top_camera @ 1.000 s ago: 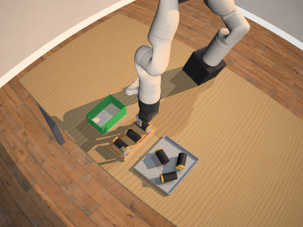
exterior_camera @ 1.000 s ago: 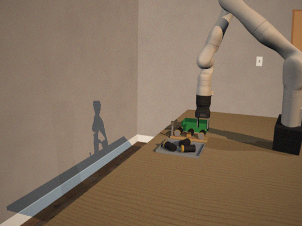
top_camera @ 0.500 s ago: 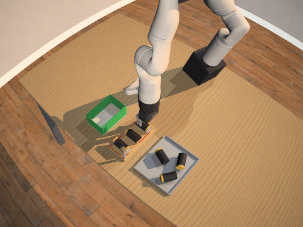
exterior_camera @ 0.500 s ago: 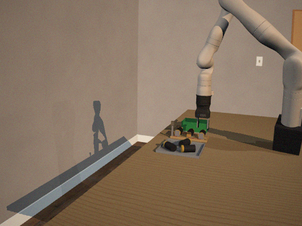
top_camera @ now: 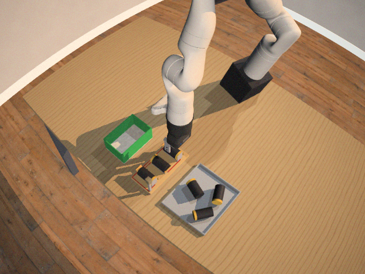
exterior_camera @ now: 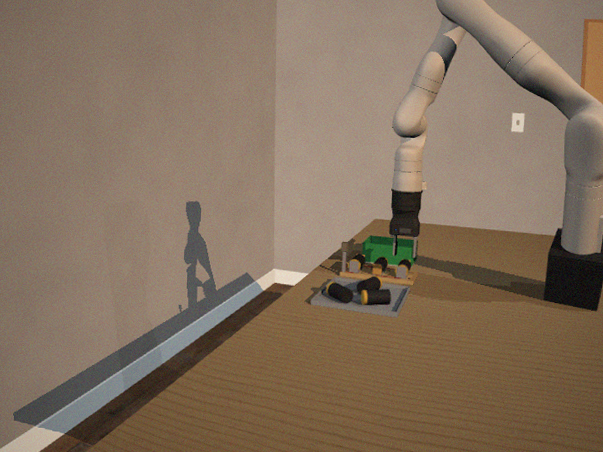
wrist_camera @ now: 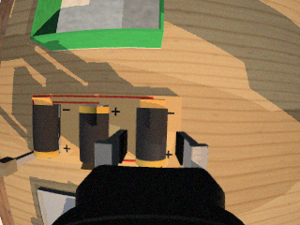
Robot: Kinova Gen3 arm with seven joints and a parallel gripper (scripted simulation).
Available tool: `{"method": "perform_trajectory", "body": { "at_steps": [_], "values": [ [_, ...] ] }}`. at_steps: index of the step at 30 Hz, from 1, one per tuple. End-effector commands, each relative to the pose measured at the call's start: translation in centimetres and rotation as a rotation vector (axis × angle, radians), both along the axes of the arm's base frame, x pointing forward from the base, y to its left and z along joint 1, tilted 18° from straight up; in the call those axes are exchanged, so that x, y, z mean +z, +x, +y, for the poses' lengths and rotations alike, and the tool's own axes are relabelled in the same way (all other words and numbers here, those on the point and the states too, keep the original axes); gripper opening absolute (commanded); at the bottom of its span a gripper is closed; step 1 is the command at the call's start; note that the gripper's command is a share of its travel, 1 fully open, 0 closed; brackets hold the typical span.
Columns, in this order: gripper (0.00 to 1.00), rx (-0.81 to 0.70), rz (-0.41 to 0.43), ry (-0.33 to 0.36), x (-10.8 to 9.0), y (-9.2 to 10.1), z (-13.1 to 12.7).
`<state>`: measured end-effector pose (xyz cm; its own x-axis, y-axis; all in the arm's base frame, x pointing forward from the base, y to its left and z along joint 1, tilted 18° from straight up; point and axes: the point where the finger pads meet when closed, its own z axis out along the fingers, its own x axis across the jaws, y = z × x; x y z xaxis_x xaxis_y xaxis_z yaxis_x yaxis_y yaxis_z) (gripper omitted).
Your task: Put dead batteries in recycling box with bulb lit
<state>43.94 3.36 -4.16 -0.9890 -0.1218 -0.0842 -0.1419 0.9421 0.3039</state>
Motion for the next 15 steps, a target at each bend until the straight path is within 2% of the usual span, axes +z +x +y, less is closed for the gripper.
{"method": "perform_trajectory", "body": {
  "at_steps": [1,4,9,15],
  "values": [
    [0.9,-0.001,-0.002,0.0,0.1,0.1,0.0],
    [0.9,-0.001,-0.002,0.0,-0.2,0.1,0.0],
    [0.9,-0.001,-0.002,0.0,-2.0,0.2,0.6],
    [0.9,-0.001,-0.002,0.0,-3.2,0.2,1.0]
  ]
}}
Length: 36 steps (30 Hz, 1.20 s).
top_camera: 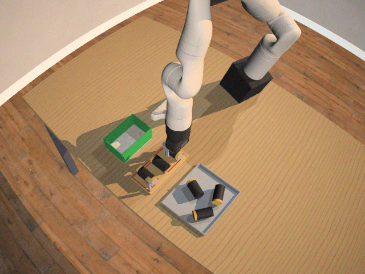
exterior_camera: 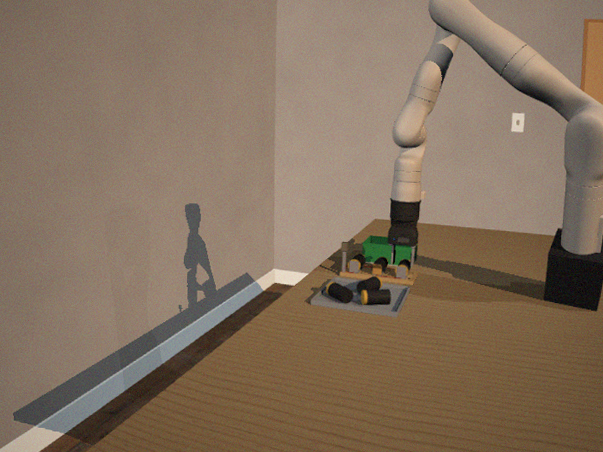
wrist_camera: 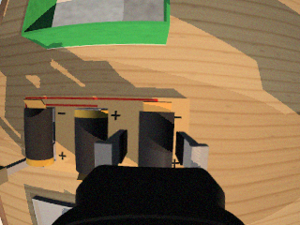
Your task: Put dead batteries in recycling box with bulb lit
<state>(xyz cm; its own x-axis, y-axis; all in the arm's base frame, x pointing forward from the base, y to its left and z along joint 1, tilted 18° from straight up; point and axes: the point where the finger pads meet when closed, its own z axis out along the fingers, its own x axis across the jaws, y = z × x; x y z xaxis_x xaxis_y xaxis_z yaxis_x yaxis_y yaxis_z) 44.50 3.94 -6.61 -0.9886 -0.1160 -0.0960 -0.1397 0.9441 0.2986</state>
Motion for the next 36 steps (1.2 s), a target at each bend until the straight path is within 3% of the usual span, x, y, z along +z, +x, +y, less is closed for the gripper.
{"method": "perform_trajectory", "body": {
  "at_steps": [1,23,24,36],
  "values": [
    [0.9,0.006,0.011,0.003,-0.8,-0.35,0.48],
    [0.9,0.006,0.011,0.003,-1.76,-0.3,0.79],
    [0.57,0.006,0.011,0.003,-1.76,-0.3,0.79],
    [0.57,0.006,0.011,0.003,-1.76,-0.3,0.79]
  ]
}}
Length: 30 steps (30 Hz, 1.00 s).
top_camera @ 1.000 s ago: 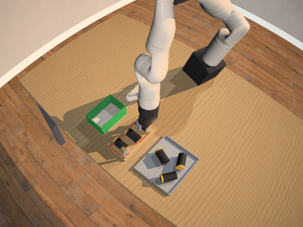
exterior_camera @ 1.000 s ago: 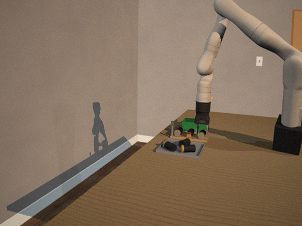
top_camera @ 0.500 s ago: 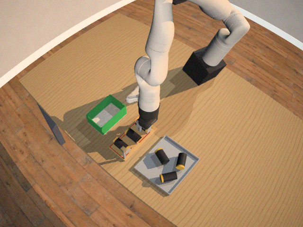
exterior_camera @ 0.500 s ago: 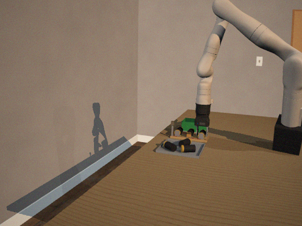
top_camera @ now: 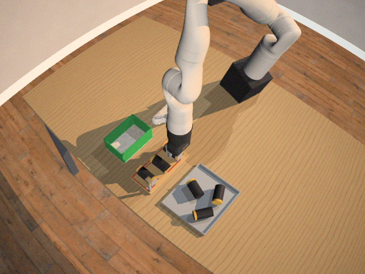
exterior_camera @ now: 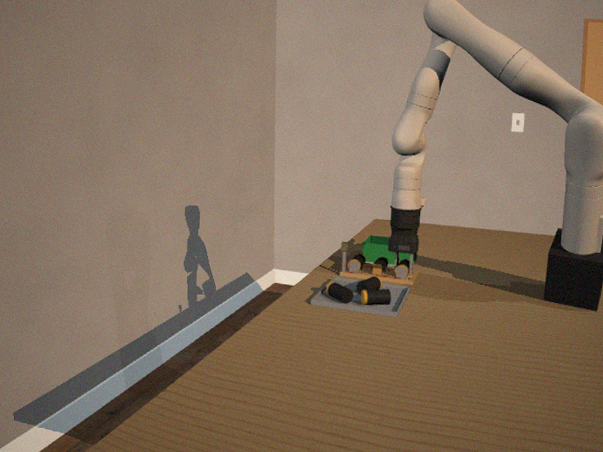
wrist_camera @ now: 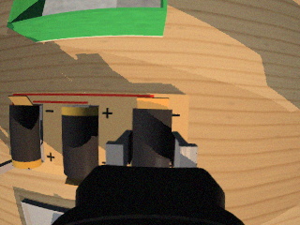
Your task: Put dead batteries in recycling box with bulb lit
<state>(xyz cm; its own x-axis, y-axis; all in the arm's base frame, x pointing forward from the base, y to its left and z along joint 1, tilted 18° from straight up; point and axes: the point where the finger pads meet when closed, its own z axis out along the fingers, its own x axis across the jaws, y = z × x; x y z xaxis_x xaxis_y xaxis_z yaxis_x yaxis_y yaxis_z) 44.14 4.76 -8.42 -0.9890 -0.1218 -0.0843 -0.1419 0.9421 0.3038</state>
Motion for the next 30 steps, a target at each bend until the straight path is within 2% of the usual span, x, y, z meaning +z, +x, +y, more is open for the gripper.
{"method": "perform_trajectory", "body": {
  "at_steps": [1,20,30],
  "values": [
    [0.57,-0.001,-0.002,0.0,0.1,0.1,0.0],
    [0.57,-0.001,-0.002,0.0,0.1,0.1,-0.1],
    [0.57,-0.001,-0.002,0.0,2.9,-0.1,-1.0]
  ]
}}
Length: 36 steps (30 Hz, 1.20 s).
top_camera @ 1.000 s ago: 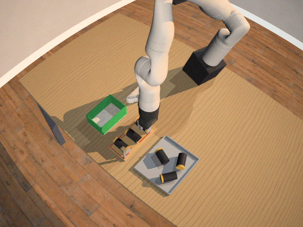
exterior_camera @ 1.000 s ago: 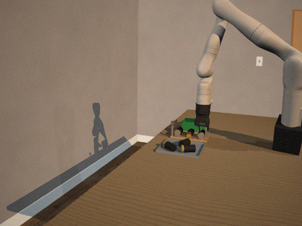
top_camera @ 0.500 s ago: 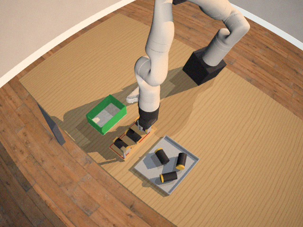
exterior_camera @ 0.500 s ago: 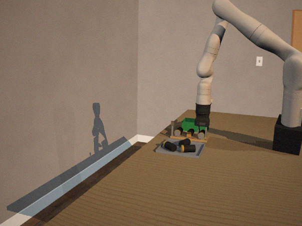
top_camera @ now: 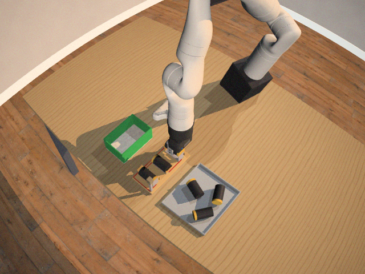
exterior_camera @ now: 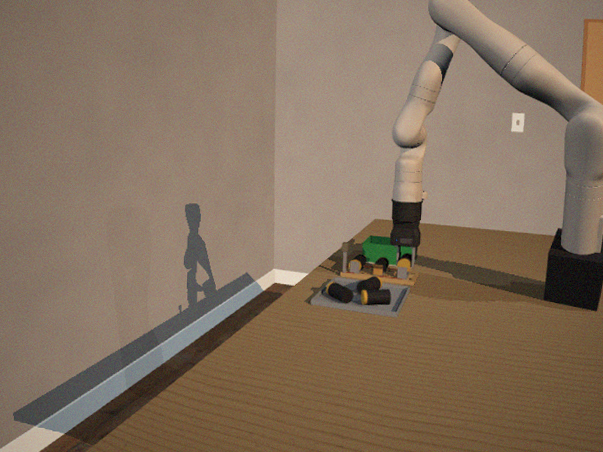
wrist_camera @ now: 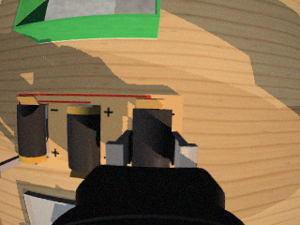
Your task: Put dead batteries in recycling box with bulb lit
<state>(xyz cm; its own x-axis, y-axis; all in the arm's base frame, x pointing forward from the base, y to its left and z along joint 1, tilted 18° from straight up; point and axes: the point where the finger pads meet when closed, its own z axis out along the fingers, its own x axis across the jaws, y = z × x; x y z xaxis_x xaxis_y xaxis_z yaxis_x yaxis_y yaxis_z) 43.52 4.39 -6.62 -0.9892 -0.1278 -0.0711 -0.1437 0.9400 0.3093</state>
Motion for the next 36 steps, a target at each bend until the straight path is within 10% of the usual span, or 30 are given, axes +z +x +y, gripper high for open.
{"method": "perform_trajectory", "body": {
  "at_steps": [1,16,27,36],
  "values": [
    [0.57,-0.007,-0.015,-0.004,1.5,0.5,-0.7],
    [0.57,-0.007,-0.015,-0.004,3.0,0.5,-1.2],
    [0.57,-0.007,-0.015,-0.004,9.2,0.2,-3.3],
    [0.57,-0.007,-0.015,-0.004,9.9,0.1,-3.5]
  ]
}}
